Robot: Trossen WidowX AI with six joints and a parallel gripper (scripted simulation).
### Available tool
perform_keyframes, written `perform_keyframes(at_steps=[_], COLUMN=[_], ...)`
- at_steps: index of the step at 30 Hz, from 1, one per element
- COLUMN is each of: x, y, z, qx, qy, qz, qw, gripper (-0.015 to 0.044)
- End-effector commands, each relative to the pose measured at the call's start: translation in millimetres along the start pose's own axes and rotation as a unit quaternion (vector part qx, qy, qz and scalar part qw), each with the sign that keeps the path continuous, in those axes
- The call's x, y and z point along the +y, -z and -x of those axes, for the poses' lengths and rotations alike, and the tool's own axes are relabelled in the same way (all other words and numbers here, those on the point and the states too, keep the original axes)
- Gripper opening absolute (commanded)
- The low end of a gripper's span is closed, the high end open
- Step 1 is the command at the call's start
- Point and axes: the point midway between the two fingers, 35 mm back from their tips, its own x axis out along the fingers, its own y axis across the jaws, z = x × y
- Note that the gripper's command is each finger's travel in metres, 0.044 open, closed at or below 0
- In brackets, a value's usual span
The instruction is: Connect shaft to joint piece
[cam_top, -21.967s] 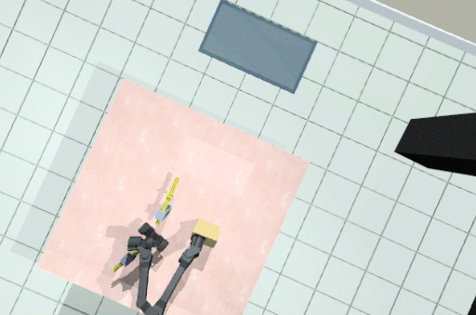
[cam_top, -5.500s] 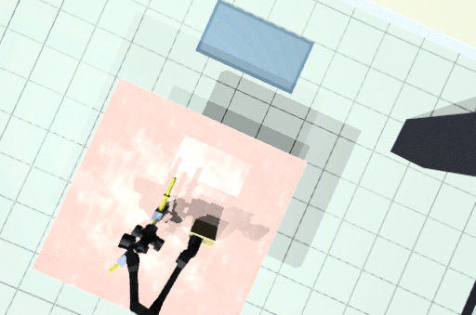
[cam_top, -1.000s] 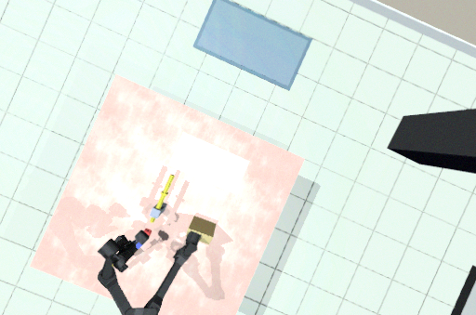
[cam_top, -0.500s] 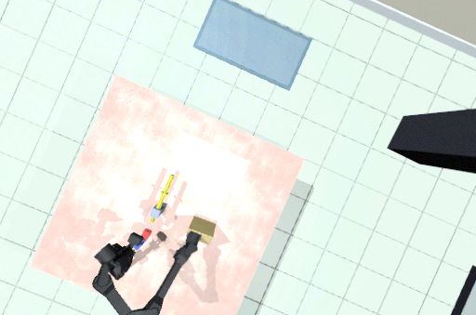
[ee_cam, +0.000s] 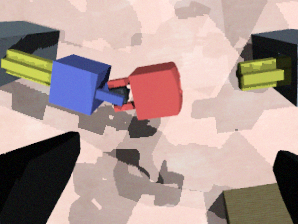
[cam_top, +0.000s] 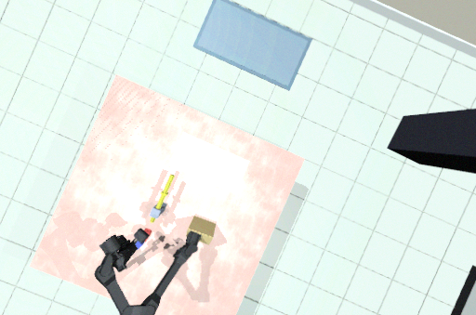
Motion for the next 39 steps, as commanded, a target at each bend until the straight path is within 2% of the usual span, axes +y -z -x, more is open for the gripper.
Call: perform_keyframes(at_steps=[1, 17, 36, 39], x=[-10.2, -42.4, -77.3, -78.5], y=[-4.3, -14.4, -20.1, -20.2], z=[-5.7, -22.6, -41.7, -42.4], qx=[0.012, 0.059, 0.129, 0.132], qy=[-0.018, -0.071, -0.117, -0.118], qz=[-0.070, -0.323, -0.587, -0.595], qw=[0.997, 0.942, 0.791, 0.784], gripper=[0.0440, 0.0440, 0.0440, 0.0440])
